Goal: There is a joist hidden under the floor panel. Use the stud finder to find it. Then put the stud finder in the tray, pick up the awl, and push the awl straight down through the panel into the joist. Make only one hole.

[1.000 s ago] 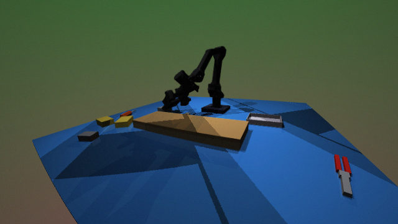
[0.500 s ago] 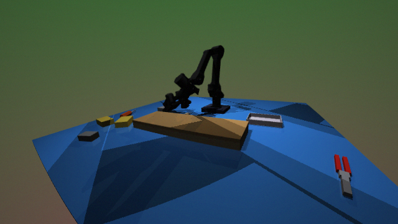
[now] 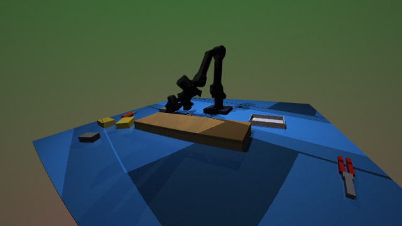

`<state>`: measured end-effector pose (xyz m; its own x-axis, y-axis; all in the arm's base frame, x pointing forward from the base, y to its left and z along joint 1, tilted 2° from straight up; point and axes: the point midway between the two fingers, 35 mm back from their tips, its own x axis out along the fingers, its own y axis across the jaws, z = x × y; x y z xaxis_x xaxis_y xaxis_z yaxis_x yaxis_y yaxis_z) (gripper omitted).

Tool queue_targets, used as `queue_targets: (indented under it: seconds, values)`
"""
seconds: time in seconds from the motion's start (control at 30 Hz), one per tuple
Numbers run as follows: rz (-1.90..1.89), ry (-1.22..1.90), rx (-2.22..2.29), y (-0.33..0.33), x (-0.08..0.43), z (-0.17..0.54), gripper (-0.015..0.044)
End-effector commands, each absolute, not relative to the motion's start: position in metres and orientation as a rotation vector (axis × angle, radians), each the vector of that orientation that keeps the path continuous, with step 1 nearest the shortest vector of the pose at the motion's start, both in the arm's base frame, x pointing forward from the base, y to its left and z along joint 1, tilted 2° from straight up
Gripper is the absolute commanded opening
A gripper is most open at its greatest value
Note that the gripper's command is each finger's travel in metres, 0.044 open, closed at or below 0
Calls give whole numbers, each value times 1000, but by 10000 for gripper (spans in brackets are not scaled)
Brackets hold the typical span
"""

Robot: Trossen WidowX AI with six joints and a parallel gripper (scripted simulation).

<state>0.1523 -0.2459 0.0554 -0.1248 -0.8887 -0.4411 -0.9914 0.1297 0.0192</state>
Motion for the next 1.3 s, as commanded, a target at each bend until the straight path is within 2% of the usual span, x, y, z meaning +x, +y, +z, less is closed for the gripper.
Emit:
queue_targets:
  seconds: [0.0, 0.3, 0.77, 0.8, 1.27]
  values:
    - [436, 2091, -1827, -246, 150, 56, 0]
    - [440, 2091, -1826, -246, 153, 53, 0]
    - [453, 2089, -1826, -244, 153, 46, 368]
    - [453, 2089, -1826, -243, 153, 46, 378]
    - [454, 2089, -1826, -240, 154, 45, 378]
